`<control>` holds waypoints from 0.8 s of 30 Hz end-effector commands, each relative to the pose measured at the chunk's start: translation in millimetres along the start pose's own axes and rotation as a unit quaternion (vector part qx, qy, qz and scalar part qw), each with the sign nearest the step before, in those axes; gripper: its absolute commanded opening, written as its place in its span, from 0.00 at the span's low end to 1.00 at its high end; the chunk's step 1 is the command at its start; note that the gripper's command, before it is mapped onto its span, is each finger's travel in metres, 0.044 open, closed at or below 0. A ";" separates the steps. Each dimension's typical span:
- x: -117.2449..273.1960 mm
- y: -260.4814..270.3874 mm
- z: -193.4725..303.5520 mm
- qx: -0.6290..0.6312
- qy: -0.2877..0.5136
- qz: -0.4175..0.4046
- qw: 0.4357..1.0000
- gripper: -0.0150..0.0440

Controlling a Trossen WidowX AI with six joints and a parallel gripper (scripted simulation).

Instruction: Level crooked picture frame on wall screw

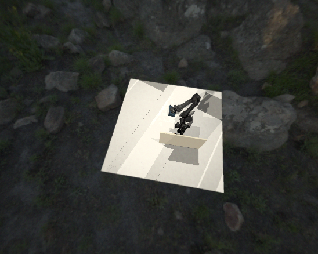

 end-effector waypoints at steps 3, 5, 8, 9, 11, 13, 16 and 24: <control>-0.1 0.9 -3.9 -0.001 -0.003 -0.003 1.000 0.25; 0.0 0.8 -4.8 -0.001 -0.003 -0.003 1.000 0.25; 0.0 -0.2 -4.9 -0.001 -0.003 -0.003 1.000 0.25; 0.0 -0.2 -5.0 -0.001 -0.003 -0.003 1.000 0.25; 0.0 0.1 -5.1 -0.001 -0.003 -0.003 1.000 0.25; 0.0 0.3 -5.2 -0.001 -0.003 -0.003 1.000 0.25; -0.1 -0.1 -5.1 -0.001 -0.003 -0.003 1.000 0.25; -0.1 -2.6 -4.5 -0.001 -0.003 -0.003 1.000 0.25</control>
Point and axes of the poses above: the point midway between the two fingers, 35 mm back from their tips, its own x axis back along the fingers, its own y axis across the jaws, z = x × y, the point moved 7 cm from there along x, back along the fingers, and after that the axes turned 14 degrees about x, right-handed, at the moved point
